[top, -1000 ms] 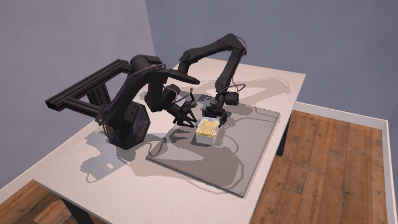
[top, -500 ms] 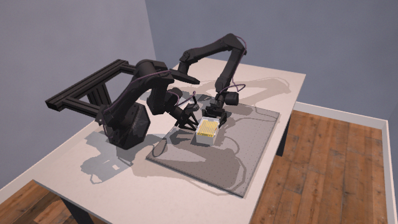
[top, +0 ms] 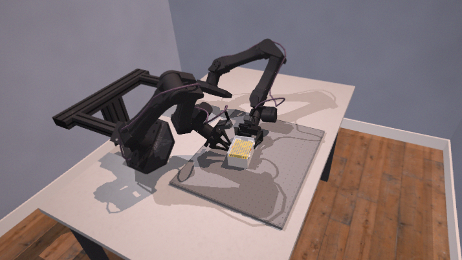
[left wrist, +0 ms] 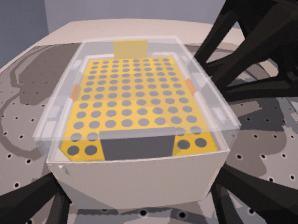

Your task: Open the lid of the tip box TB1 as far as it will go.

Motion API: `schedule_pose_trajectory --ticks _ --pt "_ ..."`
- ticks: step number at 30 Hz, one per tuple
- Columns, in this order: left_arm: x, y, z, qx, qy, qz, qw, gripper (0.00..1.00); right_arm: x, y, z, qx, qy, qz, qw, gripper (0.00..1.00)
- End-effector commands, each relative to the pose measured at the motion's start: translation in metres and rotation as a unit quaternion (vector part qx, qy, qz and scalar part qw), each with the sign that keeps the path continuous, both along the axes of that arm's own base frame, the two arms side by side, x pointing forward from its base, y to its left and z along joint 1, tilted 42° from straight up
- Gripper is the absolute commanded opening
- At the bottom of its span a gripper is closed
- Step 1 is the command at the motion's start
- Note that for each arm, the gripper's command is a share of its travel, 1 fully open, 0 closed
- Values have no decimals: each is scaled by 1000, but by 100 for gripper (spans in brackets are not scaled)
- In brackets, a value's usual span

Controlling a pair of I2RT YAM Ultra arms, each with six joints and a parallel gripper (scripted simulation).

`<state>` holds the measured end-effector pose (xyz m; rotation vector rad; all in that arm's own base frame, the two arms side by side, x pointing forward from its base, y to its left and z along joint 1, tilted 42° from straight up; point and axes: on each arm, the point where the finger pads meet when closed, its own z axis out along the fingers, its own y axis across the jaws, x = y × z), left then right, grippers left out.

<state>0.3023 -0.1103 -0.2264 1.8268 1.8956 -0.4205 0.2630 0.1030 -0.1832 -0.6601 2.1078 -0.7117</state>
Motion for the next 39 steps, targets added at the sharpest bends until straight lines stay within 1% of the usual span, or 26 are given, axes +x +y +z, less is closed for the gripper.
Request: schedule_pose_trajectory --ticks 1,2,16,17,19,20,22,25,27,30,33,39 --pt "4 -8 5 -9 -9 -11 1000 83 6 11 -1 18 -8 7 1000 33" --pt "4 -8 5 -9 -9 -11 1000 83 6 11 -1 18 -8 7 1000 33" --pt "4 -8 5 -9 -9 -11 1000 83 1 5 5 14 -12 3 1000 13" --pt "4 -8 5 -9 -9 -11 1000 83 1 5 5 13 -12 3 1000 1" --pt "4 -8 5 -9 -9 -11 1000 83 1 5 5 13 -12 3 1000 1" --pt "4 -8 5 -9 -9 -11 1000 83 1 5 5 13 -12 4 1000 12" --pt "4 -8 5 -9 -9 -11 1000 83 5 8 2 20 -15 6 1000 12" --pt "4 -8 5 -9 -9 -11 1000 83 14 25 13 54 -39 11 998 12" --pt "4 -8 5 -9 -9 -11 1000 83 14 27 17 60 -42 13 997 12" --pt "4 -8 5 -9 -9 -11 1000 83 8 22 17 41 -30 7 999 12" --pt "4 -8 5 -9 -9 -11 1000 83 -1 17 19 10 -9 3 1000 12" --pt "4 -8 5 -9 -9 -11 1000 83 -1 18 20 9 -8 3 1000 12"
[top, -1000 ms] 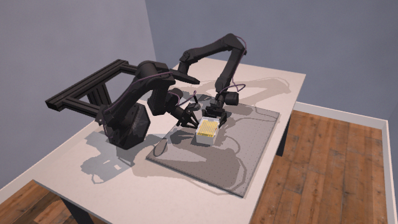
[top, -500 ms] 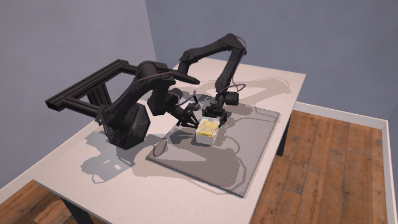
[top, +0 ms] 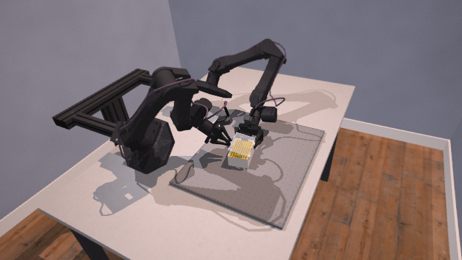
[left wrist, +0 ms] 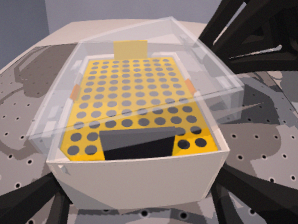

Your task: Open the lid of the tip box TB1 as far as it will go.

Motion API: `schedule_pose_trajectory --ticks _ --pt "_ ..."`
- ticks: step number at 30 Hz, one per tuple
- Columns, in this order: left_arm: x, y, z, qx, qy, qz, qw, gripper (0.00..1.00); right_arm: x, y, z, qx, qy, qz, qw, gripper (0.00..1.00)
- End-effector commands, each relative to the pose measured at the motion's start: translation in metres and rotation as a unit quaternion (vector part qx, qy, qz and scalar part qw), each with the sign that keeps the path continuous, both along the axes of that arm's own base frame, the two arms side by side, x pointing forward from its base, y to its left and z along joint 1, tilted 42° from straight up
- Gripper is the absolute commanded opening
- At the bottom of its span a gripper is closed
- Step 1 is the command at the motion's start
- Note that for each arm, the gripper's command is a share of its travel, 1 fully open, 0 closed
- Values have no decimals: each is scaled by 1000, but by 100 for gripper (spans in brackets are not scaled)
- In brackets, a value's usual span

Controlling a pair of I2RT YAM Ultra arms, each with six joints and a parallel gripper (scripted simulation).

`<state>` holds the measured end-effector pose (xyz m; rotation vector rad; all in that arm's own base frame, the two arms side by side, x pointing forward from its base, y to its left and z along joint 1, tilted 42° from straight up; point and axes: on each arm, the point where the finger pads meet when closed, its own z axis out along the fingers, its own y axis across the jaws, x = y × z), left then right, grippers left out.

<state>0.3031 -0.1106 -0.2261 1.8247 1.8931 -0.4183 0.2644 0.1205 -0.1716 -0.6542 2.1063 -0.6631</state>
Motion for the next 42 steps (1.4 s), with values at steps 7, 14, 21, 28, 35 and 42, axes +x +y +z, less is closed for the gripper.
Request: schedule_pose_trajectory --ticks 7,14,21,28,35,42 --pt "3 -8 4 -8 -7 -12 1000 83 -2 0 8 -10 -7 -5 1000 12" --pt "3 -8 4 -8 -7 -12 1000 83 2 6 9 -4 -8 -9 1000 12" --pt "3 -8 4 -8 -7 -12 1000 83 7 17 13 -13 45 -53 998 12" --pt "3 -8 4 -8 -7 -12 1000 83 12 26 27 -23 100 -108 989 12" --pt "3 -8 4 -8 -7 -12 1000 83 14 30 32 -39 139 -142 979 12" --pt "3 -8 4 -8 -7 -12 1000 83 11 26 35 -78 212 -200 953 12"
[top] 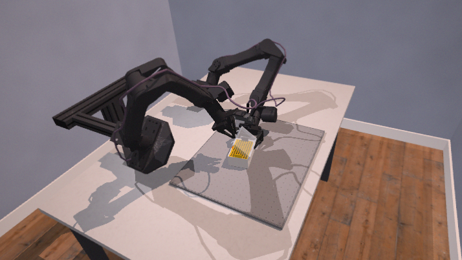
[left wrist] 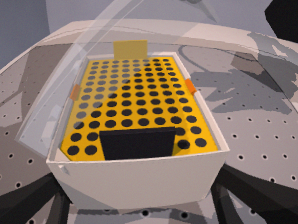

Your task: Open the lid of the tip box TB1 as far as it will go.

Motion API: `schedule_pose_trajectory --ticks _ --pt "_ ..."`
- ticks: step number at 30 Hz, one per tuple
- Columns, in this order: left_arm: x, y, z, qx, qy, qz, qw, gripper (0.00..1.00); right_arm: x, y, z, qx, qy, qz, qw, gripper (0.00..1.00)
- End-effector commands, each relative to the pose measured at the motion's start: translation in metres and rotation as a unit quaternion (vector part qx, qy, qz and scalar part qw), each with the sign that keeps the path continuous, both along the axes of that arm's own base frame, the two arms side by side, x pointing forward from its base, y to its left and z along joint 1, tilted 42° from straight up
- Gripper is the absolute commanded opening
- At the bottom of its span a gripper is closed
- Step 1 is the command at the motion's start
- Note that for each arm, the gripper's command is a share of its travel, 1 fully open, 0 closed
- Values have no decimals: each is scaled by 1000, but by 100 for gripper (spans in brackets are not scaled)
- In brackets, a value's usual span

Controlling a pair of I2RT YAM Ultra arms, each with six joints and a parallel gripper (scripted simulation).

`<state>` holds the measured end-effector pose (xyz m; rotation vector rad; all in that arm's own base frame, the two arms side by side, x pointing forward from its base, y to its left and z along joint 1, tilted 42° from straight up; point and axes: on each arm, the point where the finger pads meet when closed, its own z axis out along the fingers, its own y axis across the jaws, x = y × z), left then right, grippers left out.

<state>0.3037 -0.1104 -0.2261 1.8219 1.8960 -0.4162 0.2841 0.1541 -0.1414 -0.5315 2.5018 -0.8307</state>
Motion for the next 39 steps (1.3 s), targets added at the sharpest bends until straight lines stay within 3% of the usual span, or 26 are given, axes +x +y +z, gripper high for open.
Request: schedule_pose_trajectory --ticks 1,13,17,34,39 --pt "3 -8 4 -9 -7 -13 1000 83 -7 -6 6 -47 69 -65 994 12" --pt "3 -8 4 -9 -7 -13 1000 83 6 5 15 -75 157 -144 974 12" --pt "3 -8 4 -9 -7 -13 1000 83 21 20 20 -58 153 -151 975 12" --pt "3 -8 4 -9 -7 -13 1000 83 23 23 24 -58 147 -146 977 12" --pt "3 -8 4 -9 -7 -13 1000 83 36 30 29 -40 118 -142 982 12"
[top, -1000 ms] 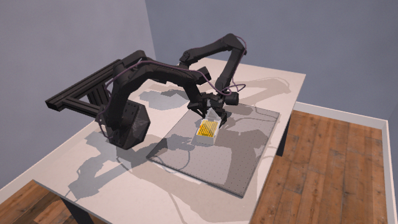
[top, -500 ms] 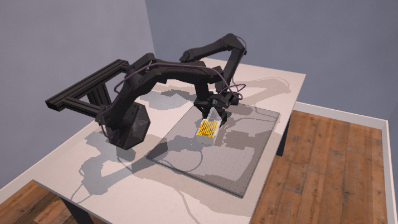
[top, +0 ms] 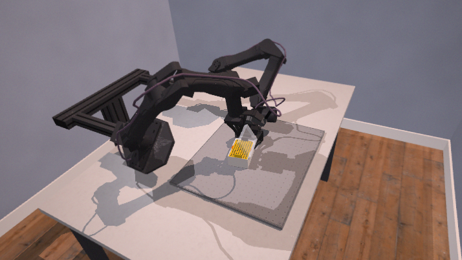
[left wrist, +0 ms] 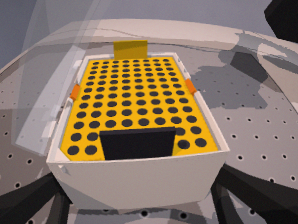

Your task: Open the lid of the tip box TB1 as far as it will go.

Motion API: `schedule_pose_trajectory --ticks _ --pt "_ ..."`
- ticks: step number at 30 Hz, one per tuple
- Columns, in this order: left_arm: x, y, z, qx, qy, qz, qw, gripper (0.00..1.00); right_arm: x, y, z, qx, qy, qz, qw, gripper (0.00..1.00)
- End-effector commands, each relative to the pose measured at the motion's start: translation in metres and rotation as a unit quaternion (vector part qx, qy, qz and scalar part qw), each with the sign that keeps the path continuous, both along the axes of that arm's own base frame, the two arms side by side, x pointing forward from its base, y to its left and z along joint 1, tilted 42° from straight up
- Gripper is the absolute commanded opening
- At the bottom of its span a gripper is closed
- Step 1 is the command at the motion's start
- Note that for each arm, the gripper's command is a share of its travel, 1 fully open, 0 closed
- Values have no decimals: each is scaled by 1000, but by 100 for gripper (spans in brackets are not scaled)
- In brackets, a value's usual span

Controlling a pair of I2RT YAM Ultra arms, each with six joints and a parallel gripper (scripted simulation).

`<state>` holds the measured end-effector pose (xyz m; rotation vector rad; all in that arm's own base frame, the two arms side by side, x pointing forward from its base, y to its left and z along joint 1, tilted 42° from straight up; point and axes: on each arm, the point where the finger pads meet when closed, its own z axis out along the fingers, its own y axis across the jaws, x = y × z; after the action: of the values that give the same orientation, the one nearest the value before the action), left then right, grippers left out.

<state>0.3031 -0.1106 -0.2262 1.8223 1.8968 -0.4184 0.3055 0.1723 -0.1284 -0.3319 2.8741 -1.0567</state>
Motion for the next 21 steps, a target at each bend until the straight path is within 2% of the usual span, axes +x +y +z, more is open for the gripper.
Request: schedule_pose_trajectory --ticks 1,4,8,16,21 --pt "3 -8 5 -8 -8 -13 1000 83 15 12 16 5 -30 9 999 12" --pt "3 -8 5 -8 -8 -13 1000 83 28 20 19 20 -60 10 998 12" --pt "3 -8 5 -8 -8 -13 1000 83 40 20 20 17 -62 14 998 12" --pt "3 -8 5 -8 -8 -13 1000 83 45 16 15 -11 5 7 1000 12" --pt "3 -8 5 -8 -8 -13 1000 83 44 17 15 -12 8 10 1000 12"
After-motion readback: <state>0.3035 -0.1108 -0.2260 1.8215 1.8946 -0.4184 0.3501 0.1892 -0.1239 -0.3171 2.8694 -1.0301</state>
